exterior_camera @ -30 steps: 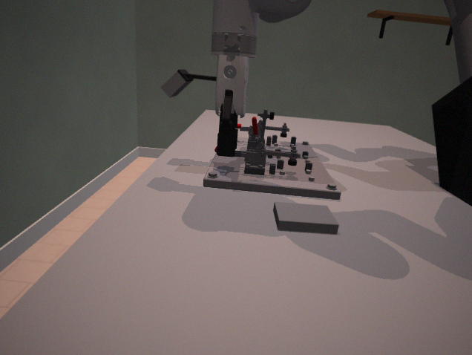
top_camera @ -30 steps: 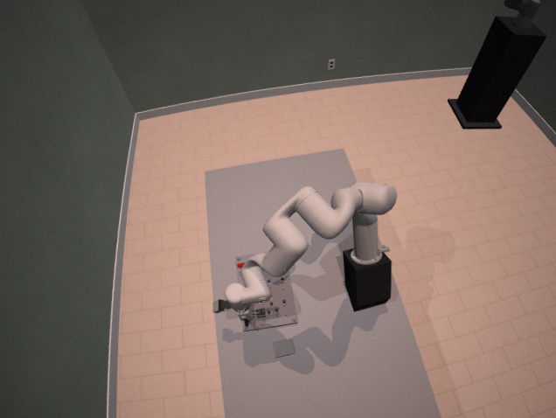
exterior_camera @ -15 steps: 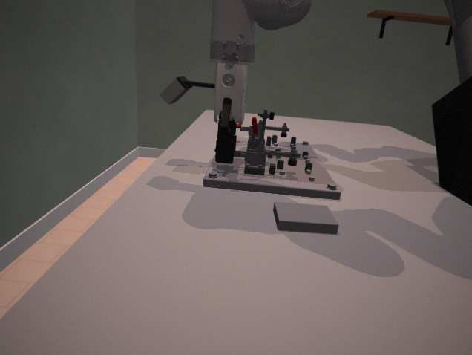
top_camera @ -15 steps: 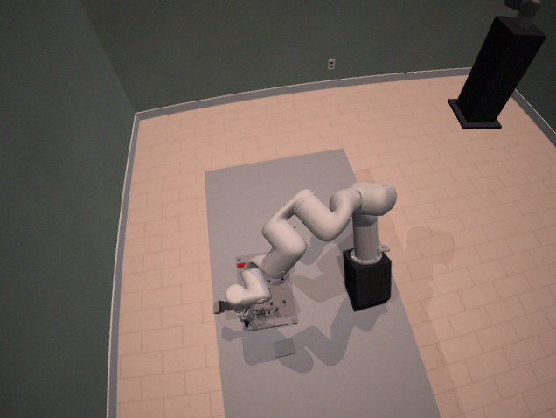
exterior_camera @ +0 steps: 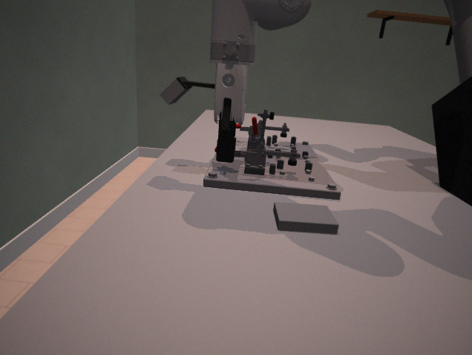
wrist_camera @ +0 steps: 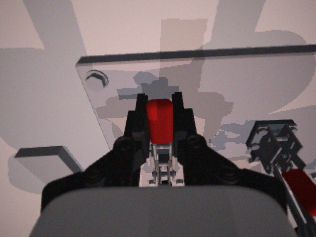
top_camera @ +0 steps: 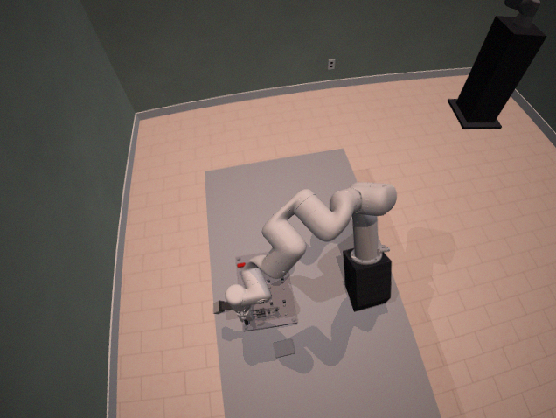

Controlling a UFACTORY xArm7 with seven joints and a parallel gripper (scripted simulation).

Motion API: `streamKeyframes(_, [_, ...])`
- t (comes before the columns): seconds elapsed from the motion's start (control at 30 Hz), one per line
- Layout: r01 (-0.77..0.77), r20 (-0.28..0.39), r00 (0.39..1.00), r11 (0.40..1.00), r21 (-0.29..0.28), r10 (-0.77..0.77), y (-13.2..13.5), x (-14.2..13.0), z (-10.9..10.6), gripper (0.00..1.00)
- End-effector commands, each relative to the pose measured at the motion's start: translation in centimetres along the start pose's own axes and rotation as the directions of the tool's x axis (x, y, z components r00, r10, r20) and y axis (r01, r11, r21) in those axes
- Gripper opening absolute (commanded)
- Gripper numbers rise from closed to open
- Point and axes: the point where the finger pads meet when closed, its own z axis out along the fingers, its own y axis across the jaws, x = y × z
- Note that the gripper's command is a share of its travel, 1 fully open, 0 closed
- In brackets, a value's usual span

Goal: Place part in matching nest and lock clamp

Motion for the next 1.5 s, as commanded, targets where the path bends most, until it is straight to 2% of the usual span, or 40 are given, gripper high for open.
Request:
streamKeyframes(0.0, [0.000,-0.004,1.000,1.000,0.002,0.000,-0.10,0.18,-0.20,0.00])
streamKeyframes(1.47, [0.000,-0.004,1.000,1.000,0.002,0.000,-0.10,0.04,-0.55,0.00])
